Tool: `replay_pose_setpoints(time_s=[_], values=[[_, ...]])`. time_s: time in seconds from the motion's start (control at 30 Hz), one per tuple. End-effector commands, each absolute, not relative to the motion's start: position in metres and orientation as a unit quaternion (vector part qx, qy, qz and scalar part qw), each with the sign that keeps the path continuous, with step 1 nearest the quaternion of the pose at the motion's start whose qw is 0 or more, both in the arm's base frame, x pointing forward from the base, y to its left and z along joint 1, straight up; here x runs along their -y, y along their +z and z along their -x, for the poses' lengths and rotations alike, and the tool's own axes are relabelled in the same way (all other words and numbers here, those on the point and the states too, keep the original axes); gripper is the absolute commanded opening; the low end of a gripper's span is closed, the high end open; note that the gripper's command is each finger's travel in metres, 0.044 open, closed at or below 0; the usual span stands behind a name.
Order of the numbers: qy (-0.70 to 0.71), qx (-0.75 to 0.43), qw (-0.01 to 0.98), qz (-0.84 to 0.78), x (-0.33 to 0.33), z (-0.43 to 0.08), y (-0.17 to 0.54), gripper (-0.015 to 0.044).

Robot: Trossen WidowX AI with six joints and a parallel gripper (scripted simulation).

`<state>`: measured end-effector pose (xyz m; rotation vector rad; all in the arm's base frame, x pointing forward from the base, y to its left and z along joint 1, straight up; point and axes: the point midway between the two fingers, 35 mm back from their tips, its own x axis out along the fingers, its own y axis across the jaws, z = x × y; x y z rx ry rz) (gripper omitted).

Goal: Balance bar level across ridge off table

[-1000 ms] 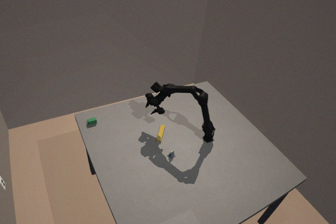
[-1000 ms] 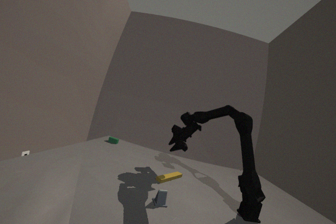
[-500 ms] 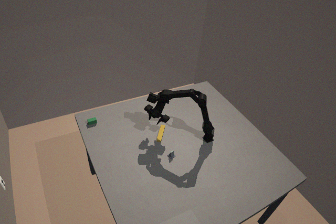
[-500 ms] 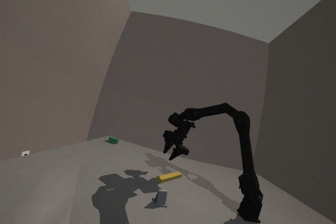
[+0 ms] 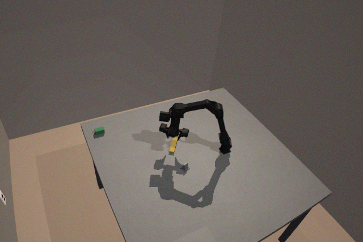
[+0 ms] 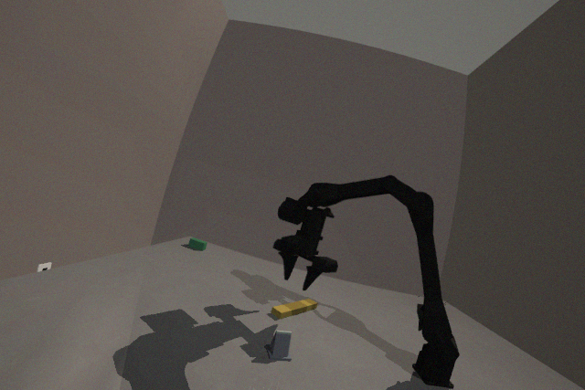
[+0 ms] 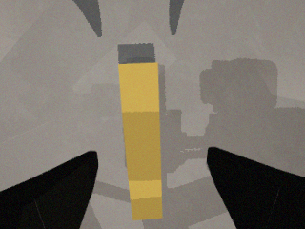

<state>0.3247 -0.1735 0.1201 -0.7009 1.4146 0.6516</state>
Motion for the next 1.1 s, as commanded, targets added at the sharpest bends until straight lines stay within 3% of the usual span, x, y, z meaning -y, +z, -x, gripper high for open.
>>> replay_pose_setpoints(time_s=[0.0, 1.07], values=[[0.3, -0.63, 0.642, 0.316, 0.169, -0.321, 0.12, 0.0315], [0.3, -0.63, 0.642, 0.316, 0.17, -0.323, 0.055, 0.0315]])
